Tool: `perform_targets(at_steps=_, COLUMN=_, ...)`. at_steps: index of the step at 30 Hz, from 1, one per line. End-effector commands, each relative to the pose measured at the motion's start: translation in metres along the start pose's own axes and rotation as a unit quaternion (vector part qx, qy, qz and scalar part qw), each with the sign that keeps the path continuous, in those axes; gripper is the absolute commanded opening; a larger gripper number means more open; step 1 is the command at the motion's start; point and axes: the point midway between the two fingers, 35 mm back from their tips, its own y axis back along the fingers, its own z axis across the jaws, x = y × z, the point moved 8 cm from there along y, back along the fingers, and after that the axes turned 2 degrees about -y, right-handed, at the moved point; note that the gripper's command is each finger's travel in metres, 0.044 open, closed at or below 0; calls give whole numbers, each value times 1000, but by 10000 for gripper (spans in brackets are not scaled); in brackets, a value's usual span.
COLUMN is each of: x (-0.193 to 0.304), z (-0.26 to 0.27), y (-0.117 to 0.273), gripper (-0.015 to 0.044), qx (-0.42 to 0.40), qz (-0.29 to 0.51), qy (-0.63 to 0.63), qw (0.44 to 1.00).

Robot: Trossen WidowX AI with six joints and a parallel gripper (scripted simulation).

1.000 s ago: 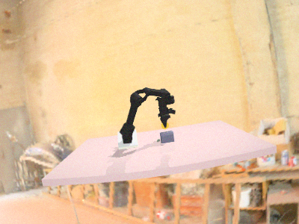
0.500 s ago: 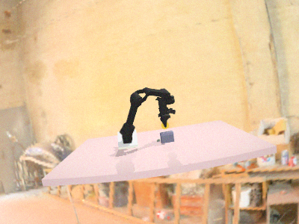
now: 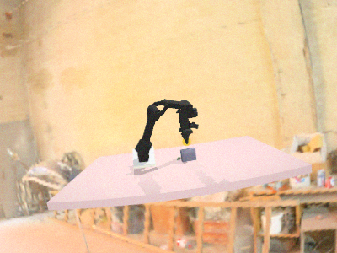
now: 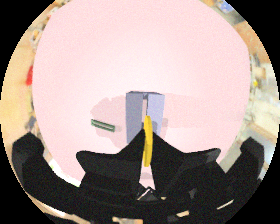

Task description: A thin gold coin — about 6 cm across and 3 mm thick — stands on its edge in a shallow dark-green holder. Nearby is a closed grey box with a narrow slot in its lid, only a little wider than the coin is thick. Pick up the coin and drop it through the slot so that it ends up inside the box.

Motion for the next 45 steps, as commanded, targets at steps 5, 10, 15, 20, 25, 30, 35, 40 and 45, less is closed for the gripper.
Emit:
perform_targets(at_steps=5, x=1, z=1, y=0, gripper=0, qx=0, qz=0, qy=1, qw=1000)
perform_targets(at_steps=10, x=1, z=1, y=-2, gripper=0, qx=0, qz=0, qy=1, qw=1000)
perform_targets(at_steps=15, x=1, z=0, y=-5, gripper=0, qx=1, qz=0, qy=3, qw=1000)
perform_targets(at_steps=20, x=2, z=0, y=-7, gripper=0, qx=1, qz=0, qy=5, qw=1000)
perform_targets(at_steps=25, x=2, z=0, y=-9, gripper=0, qx=1, qz=0, qy=4, qw=1000)
perform_targets(at_steps=30, x=1, z=0, y=-11, gripper=0, qx=1, qz=0, qy=3, qw=1000)
perform_targets(at_steps=35, x=1, z=0, y=-13, gripper=0, qx=1, qz=0, qy=4, qw=1000)
perform_targets(at_steps=40, x=2, z=0, y=-15, gripper=0, qx=1, qz=0, qy=4, qw=1000)
perform_targets(at_steps=45, x=2, z=-1, y=-17, gripper=0, qx=1, qz=0, qy=4, qw=1000)
